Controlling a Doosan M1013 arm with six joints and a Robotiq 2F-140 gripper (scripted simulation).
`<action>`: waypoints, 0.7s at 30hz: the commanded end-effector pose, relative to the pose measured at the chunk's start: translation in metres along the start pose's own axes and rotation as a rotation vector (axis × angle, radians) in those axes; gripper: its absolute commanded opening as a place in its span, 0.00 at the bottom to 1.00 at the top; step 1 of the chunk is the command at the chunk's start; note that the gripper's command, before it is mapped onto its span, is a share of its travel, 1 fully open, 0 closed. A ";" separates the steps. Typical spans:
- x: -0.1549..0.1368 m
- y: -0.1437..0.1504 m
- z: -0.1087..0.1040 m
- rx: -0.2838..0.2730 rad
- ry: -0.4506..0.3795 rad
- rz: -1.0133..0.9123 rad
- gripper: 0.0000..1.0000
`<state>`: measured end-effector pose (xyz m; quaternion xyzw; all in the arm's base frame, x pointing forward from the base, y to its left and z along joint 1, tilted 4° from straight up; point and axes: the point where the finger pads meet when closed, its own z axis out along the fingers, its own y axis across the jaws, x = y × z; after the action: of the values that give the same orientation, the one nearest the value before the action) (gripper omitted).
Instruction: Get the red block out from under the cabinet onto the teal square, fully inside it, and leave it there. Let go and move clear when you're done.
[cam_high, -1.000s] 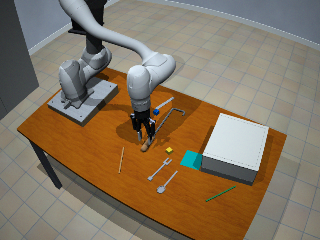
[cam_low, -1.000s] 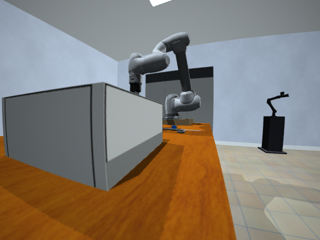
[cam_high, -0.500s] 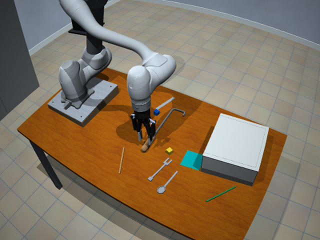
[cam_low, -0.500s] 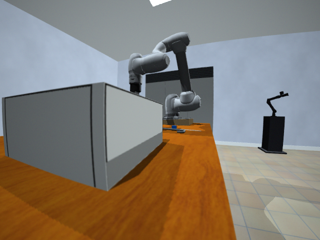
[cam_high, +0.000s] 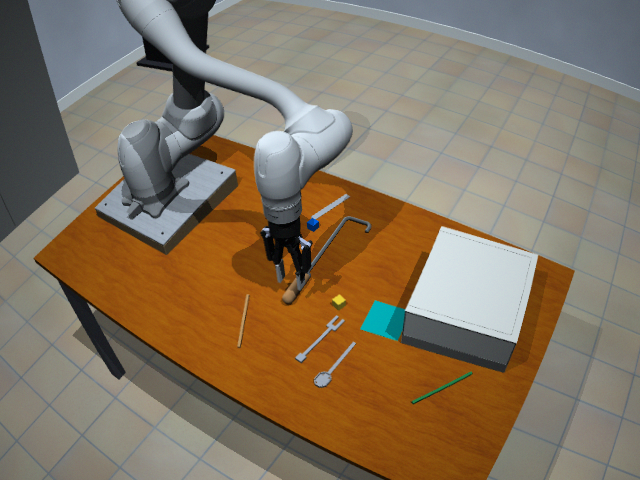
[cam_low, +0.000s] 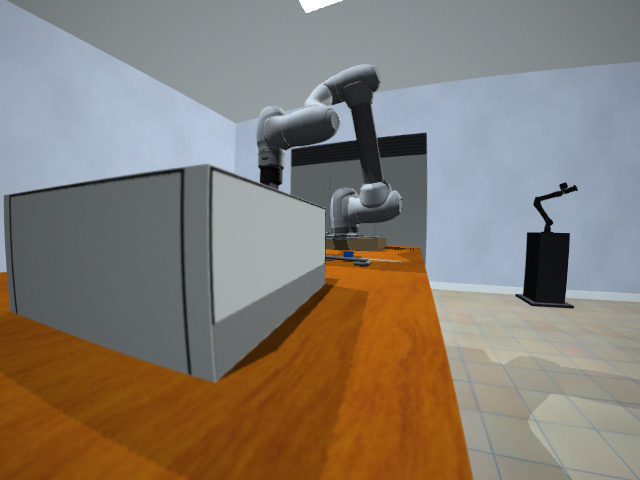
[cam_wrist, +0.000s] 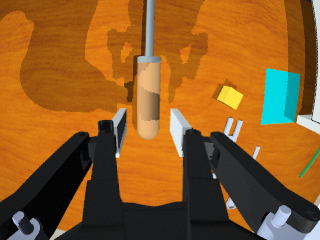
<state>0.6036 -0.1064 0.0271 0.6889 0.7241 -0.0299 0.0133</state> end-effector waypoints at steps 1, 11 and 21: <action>0.000 0.000 0.000 0.000 0.000 0.000 0.34; 0.000 0.000 0.000 0.000 0.000 0.000 0.34; 0.000 0.000 0.002 0.000 0.000 0.000 0.34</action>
<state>0.6035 -0.1065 0.0253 0.6889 0.7241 -0.0299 0.0133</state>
